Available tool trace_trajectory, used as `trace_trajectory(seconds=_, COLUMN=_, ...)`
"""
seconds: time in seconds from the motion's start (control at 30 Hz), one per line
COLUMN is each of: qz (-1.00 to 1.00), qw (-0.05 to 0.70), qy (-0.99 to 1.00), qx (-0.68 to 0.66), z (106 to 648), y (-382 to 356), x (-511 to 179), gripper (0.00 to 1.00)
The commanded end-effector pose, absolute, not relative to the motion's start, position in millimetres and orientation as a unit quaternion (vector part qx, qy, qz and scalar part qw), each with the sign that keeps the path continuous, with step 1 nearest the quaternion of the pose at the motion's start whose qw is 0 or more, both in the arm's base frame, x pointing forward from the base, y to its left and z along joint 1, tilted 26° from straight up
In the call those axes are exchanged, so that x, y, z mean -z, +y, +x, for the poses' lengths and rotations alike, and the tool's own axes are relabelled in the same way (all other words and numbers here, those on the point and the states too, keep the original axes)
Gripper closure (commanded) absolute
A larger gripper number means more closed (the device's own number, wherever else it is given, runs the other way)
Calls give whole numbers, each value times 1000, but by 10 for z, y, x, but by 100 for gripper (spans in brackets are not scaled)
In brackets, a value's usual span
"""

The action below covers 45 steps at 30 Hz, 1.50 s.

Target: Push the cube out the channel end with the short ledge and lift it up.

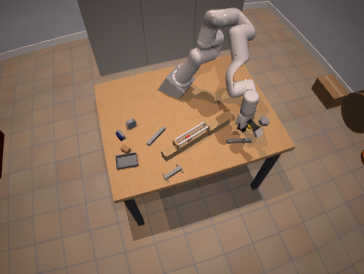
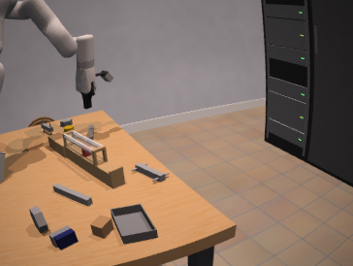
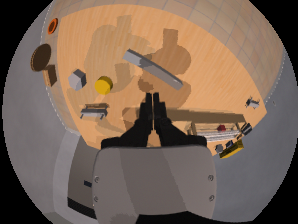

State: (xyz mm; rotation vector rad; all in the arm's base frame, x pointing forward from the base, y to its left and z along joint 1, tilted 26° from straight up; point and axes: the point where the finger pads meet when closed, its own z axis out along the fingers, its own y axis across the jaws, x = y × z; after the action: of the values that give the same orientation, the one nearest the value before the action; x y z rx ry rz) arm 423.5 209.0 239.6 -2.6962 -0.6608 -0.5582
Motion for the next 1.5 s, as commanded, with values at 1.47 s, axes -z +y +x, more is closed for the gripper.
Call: trace_trajectory(seconds=1.47, qz=-710, qw=259, qy=654, qx=-9, z=4254, y=2088, x=-2415, gripper=62)
